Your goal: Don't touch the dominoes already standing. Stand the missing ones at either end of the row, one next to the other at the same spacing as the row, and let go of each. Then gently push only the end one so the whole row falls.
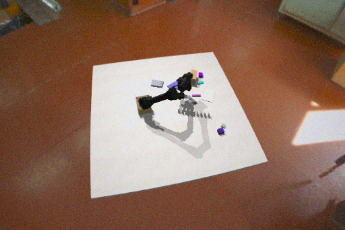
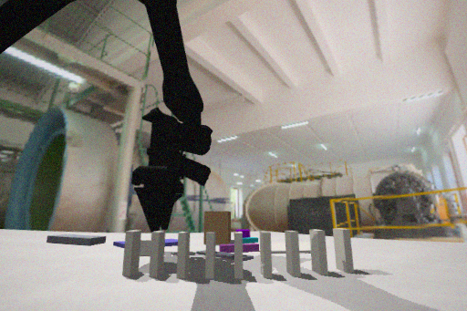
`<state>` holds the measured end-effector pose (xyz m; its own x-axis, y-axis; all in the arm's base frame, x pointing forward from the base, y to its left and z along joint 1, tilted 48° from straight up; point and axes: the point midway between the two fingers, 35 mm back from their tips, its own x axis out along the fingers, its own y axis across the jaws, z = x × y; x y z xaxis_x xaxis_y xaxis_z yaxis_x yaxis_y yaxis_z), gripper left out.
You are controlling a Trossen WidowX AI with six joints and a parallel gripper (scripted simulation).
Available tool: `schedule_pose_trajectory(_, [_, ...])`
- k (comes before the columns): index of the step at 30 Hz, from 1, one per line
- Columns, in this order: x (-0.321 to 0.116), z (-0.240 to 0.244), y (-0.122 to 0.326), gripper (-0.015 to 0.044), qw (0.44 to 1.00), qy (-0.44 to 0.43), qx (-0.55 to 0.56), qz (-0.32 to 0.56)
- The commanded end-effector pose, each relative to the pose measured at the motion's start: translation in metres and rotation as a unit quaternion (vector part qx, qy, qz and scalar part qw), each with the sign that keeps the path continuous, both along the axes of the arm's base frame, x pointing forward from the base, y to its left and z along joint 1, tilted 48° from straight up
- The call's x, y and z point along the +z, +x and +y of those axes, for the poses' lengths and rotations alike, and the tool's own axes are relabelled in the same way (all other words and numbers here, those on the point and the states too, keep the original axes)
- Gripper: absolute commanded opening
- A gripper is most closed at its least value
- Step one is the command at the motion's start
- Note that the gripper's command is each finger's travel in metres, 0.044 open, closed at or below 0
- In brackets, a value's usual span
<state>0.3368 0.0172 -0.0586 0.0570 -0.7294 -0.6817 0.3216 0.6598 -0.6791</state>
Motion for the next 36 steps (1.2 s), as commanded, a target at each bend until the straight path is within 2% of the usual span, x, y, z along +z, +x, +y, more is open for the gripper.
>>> schedule_pose_trajectory(1, [-0.015,-0.014,-0.005,0.044,1.0,-0.006,0.0,0.011])
schedule_pose_trajectory(19, [-0.024,-0.026,-0.005,0.044,1.0,-0.007,0.0,0.011])
schedule_pose_trajectory(34, [-0.024,-0.026,-0.005,0.0046,1.0,-0.007,0.0,0.011])
schedule_pose_trajectory(36, [-0.024,-0.026,-0.005,0.0026,1.0,-0.007,0.0,0.011])
